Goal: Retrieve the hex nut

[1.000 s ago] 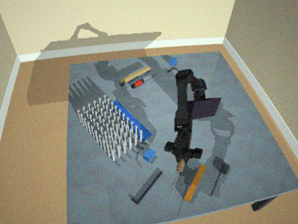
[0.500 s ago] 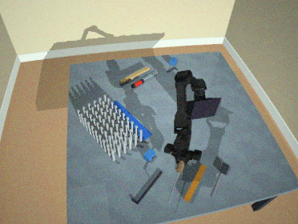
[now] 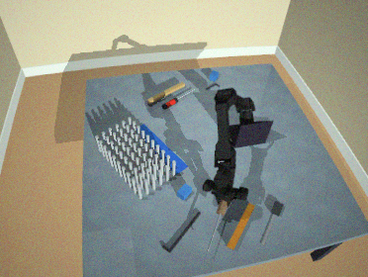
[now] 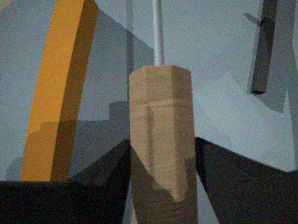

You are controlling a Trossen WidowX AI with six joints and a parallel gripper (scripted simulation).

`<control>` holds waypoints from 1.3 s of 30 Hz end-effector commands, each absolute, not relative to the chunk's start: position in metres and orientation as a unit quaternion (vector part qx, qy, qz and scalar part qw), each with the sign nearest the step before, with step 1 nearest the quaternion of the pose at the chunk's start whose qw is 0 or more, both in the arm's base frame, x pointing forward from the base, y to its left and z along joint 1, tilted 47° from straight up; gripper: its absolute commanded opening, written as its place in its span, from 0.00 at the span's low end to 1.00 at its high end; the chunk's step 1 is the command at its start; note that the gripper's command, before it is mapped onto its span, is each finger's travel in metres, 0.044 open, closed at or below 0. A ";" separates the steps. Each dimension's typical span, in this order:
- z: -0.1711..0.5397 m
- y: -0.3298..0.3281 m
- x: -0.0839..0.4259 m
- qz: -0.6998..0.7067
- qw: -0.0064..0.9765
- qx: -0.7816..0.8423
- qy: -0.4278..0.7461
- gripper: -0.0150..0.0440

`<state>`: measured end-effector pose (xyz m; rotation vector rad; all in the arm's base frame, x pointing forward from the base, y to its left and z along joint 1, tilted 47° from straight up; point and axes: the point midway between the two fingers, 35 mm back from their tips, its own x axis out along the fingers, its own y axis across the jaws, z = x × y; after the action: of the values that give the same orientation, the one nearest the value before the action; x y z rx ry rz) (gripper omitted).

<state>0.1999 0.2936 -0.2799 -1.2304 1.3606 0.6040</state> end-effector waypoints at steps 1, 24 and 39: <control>-0.282 0.291 0.201 0.258 0.569 -0.526 0.577 0.25; -0.299 0.270 0.202 0.257 0.569 -0.527 0.577 0.25; -0.305 0.260 0.202 0.256 0.569 -0.525 0.579 0.39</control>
<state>0.2018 0.2589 -0.3054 -1.2338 1.3625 0.6001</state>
